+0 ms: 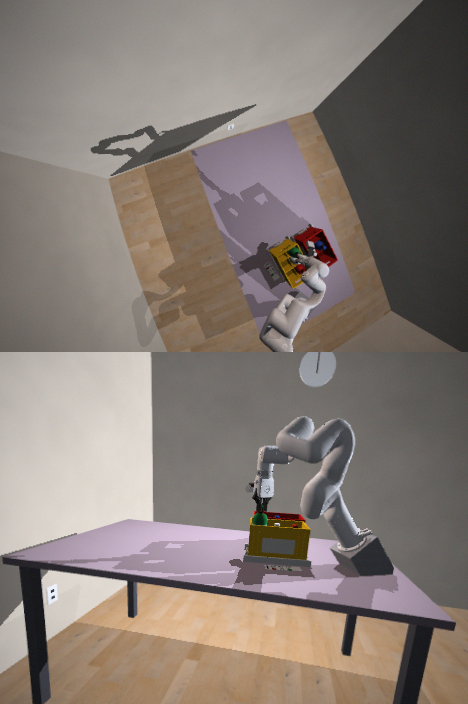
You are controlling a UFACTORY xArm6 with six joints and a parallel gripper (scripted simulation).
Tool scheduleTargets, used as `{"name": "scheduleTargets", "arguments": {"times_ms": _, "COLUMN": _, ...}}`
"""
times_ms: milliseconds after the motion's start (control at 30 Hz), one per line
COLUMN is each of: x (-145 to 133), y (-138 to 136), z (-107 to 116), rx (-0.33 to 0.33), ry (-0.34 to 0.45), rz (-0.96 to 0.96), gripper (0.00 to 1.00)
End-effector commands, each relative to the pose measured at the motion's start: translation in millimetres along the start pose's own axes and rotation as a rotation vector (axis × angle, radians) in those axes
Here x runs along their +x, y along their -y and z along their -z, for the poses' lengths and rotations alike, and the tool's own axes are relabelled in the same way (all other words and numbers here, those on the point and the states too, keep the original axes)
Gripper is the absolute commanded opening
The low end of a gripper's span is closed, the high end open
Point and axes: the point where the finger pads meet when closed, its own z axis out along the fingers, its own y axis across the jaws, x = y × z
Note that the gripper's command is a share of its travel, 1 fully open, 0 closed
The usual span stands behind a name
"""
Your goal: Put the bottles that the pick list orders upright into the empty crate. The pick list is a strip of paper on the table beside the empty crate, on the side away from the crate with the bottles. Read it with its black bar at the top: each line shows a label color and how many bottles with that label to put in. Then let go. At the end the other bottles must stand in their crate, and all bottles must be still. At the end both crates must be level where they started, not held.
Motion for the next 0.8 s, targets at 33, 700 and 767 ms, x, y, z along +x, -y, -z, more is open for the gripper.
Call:
{"name": "scheduleTargets", "arguments": {"times_ms": 33, "x": 1.1, "y": 0.4, "z": -5.0, "rx": -0.001, "ry": -0.003, "rz": 0.001, "gripper": 0.0}}
{"name": "scheduleTargets", "arguments": {"times_ms": 700, "x": 1.2, "y": 0.5, "z": -22.0, "rx": -0.001, "ry": -0.003, "rz": 0.001, "gripper": 0.0}}
{"name": "scheduleTargets", "arguments": {"times_ms": 767, "x": 1.2, "y": 0.5, "z": -24.0, "rx": -0.001, "ry": -0.003, "rz": 0.001, "gripper": 0.0}}
